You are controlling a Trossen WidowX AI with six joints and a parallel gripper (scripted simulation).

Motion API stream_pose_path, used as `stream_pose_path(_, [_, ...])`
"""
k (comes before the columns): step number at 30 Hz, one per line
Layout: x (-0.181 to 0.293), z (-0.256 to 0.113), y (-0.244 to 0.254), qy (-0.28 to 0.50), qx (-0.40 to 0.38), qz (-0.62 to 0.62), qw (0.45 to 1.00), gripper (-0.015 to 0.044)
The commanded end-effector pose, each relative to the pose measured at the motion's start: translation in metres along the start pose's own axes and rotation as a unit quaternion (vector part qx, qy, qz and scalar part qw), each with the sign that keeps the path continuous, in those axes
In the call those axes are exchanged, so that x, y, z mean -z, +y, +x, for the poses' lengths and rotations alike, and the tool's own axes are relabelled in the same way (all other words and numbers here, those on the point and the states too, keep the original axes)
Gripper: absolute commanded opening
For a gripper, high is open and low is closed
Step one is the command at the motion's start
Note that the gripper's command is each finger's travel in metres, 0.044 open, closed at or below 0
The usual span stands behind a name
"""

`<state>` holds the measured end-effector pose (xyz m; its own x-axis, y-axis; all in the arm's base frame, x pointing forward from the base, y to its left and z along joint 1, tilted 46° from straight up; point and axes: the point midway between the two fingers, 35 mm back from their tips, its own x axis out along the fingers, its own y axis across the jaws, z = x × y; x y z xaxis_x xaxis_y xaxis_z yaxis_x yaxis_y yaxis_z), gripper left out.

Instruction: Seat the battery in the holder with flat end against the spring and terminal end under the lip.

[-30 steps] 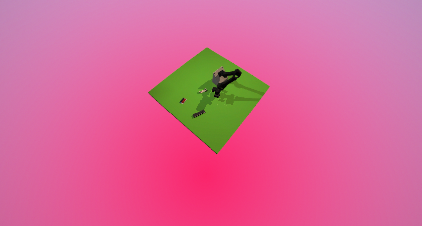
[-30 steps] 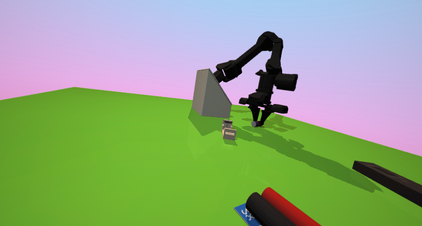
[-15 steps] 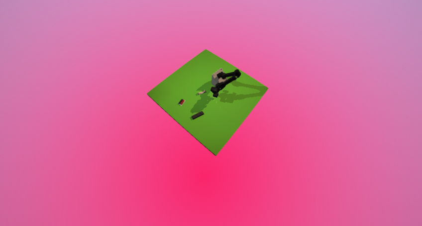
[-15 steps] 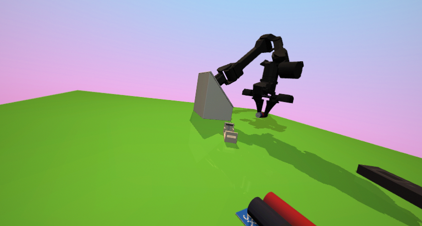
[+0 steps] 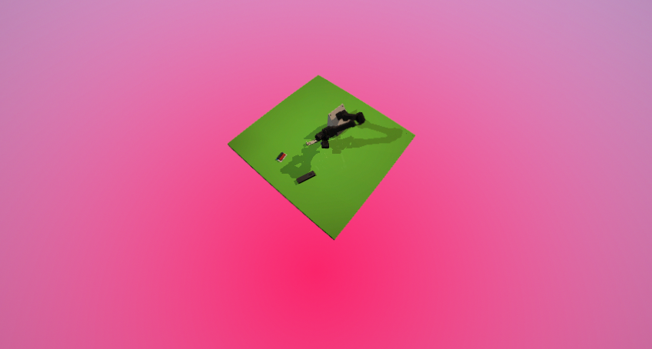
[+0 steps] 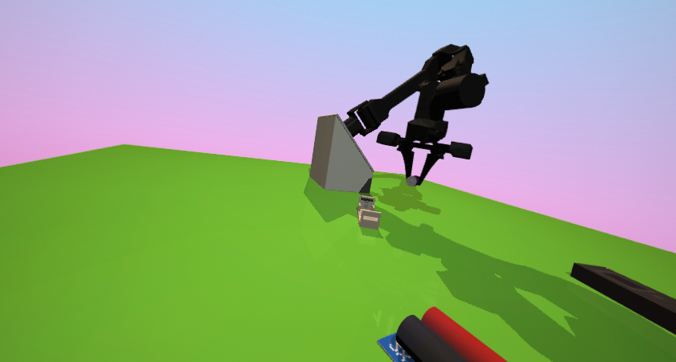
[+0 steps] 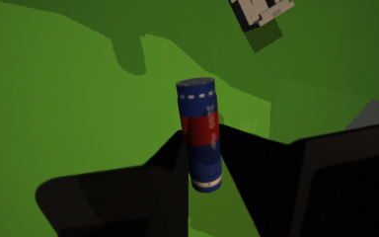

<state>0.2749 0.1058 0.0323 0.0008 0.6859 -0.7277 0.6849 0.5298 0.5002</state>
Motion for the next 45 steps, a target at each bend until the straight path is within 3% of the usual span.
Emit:
stream_pose_path(1, [-0.024, -0.003, -0.008, -0.003, 0.005, -0.039, 0.999, 0.0068])
stream_pose_path(18, [-0.115, -0.006, -0.056, 0.012, 0.009, -0.212, 0.977, 0.0068])
stream_pose_path(25, [-0.115, -0.005, -0.056, 0.017, 0.008, -0.215, 0.976, 0.0068])
stream_pose_path(45, [-0.107, 0.032, -0.057, 0.14, 0.036, -0.215, 0.966, 0.0068])
